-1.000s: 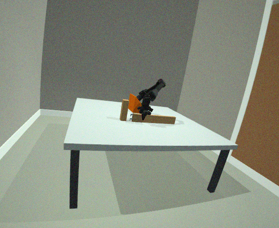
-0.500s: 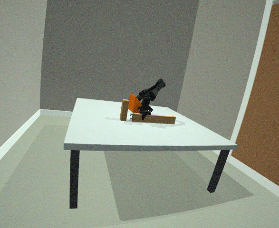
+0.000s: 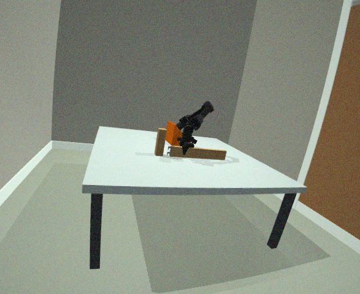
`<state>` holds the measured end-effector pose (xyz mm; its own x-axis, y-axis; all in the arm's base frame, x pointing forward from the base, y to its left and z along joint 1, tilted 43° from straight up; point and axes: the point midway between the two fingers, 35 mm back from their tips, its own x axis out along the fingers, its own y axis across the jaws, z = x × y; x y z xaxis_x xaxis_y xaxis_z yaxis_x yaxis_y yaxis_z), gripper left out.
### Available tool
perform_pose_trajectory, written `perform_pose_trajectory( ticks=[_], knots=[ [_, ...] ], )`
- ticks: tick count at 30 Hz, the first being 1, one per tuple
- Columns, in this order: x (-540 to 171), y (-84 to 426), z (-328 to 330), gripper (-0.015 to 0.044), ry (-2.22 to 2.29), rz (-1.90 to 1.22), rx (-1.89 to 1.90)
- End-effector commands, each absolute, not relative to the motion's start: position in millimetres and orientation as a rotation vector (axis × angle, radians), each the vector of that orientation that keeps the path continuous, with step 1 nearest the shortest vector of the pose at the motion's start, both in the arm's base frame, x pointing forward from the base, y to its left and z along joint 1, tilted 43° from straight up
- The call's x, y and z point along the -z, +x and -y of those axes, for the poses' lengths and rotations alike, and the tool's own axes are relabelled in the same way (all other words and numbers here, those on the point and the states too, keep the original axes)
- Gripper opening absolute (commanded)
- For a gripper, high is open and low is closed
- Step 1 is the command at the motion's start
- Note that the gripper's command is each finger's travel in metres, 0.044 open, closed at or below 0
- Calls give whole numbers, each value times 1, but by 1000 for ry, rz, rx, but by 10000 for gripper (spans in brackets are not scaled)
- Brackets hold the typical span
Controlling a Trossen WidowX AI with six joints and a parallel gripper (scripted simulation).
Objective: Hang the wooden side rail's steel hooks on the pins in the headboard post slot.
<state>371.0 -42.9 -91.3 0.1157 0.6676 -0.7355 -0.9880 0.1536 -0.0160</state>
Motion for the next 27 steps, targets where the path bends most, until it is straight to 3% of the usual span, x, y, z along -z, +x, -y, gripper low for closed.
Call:
perform_pose_trajectory(
  ticks=[1,27],
  knots=[
    [91,368,42,0,-597,-664,-1328],
    [91,361,41,0,-592,-670,-1322]
  ],
)
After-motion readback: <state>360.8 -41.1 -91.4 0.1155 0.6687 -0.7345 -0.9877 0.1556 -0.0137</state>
